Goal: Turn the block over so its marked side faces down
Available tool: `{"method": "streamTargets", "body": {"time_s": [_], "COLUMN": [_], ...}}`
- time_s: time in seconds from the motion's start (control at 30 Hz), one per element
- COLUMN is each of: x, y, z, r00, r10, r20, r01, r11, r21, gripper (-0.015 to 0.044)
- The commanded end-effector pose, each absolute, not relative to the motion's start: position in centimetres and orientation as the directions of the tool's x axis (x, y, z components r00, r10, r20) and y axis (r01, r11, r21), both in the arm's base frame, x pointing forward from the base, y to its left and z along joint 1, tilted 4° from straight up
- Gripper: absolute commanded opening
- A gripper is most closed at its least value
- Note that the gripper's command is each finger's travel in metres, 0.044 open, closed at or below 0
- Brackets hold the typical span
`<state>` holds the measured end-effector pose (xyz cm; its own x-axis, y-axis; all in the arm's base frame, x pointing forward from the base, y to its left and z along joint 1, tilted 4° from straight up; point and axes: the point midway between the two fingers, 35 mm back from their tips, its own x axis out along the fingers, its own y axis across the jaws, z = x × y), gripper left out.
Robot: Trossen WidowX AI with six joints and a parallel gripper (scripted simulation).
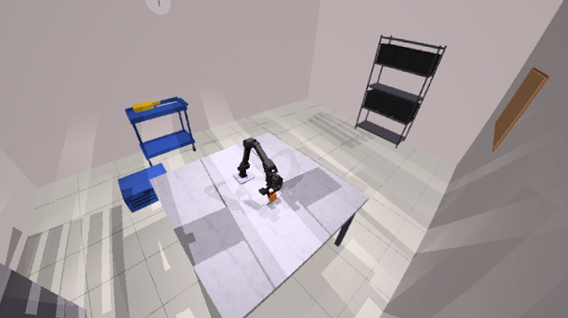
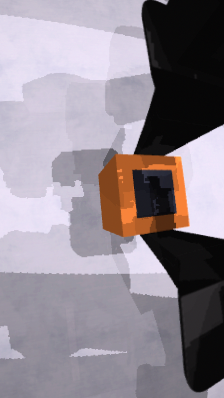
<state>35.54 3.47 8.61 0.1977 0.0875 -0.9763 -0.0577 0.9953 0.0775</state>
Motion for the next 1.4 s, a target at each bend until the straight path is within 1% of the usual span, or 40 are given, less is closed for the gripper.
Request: {"method": "streamTargets", "body": {"time_s": [0.0, 0.6, 0.87, 1.37], "x": [35.5, 34.9, 35.0, 36.2], "y": [3.4, 3.4, 3.4, 3.7], "z": [8.8, 8.7, 8.5, 6.0], "r00": [0.271, 0.519, 0.536, 0.722], "r10": [0.086, 0.094, 0.094, 0.088], "r20": [-0.959, -0.85, -0.839, -0.686], "r01": [-0.054, -0.053, -0.053, -0.054], "r11": [0.996, 0.996, 0.996, 0.996], "r21": [0.074, 0.078, 0.078, 0.071], "gripper": [0.0, 0.0, 0.0, 0.0]}}
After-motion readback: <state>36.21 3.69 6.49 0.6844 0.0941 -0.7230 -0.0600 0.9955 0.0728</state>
